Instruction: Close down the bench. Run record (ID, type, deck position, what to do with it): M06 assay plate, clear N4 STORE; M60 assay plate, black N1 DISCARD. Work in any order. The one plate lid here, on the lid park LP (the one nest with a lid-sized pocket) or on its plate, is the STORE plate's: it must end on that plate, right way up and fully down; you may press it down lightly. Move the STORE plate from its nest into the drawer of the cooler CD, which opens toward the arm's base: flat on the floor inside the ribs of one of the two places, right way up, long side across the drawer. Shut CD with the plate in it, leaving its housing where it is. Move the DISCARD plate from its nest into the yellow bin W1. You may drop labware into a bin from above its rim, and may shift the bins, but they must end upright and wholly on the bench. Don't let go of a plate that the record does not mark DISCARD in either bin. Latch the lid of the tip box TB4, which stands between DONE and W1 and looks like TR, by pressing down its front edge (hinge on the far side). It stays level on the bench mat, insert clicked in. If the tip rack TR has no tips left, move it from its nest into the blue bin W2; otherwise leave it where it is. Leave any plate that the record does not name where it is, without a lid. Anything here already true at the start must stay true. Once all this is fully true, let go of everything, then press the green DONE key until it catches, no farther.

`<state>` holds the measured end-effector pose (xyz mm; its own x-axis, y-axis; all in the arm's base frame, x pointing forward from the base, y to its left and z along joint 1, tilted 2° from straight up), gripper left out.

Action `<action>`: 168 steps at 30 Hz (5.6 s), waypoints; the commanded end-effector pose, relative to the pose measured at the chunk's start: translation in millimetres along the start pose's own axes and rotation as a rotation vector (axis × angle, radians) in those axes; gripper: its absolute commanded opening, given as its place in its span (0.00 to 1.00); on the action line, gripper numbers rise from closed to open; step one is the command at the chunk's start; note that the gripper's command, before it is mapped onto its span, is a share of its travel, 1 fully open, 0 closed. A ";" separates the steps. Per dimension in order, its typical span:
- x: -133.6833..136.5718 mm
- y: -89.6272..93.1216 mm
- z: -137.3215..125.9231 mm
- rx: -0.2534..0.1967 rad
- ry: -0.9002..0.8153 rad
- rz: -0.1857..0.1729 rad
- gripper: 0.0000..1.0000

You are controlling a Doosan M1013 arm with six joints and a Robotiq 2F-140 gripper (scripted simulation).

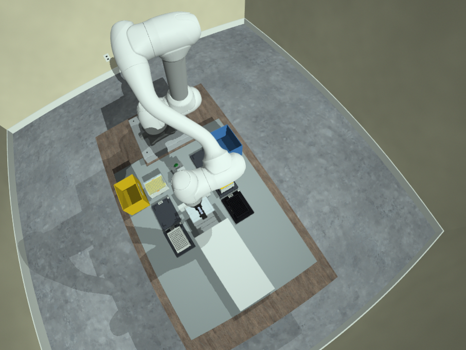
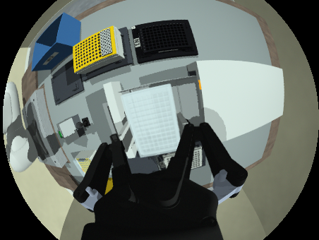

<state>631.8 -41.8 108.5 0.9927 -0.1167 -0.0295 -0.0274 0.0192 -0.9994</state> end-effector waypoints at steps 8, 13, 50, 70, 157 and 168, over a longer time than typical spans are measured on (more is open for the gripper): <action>0.0 12.3 -0.1 0.000 0.000 0.000 0.00; 0.0 19.0 -0.1 0.000 0.000 0.000 0.00; -0.1 63.0 -0.2 0.000 0.000 0.000 0.00; -0.1 74.5 -0.2 0.000 0.000 0.000 0.00; -0.1 87.5 -0.1 0.000 0.000 0.000 0.00; 0.3 89.5 -0.1 0.000 0.000 0.000 0.00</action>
<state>629.7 -40.3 19.7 0.9927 -0.1167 -0.0287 -0.0266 0.0191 -0.9995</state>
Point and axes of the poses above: the point where the finger pads meet when closed, its own y axis out along the fingers, its own x axis across the jaws, z = x × y, the point moved 5 cm from there along -y, back along the fingers, and after that the axes turned 5 degrees about y, right-handed, at the moved point
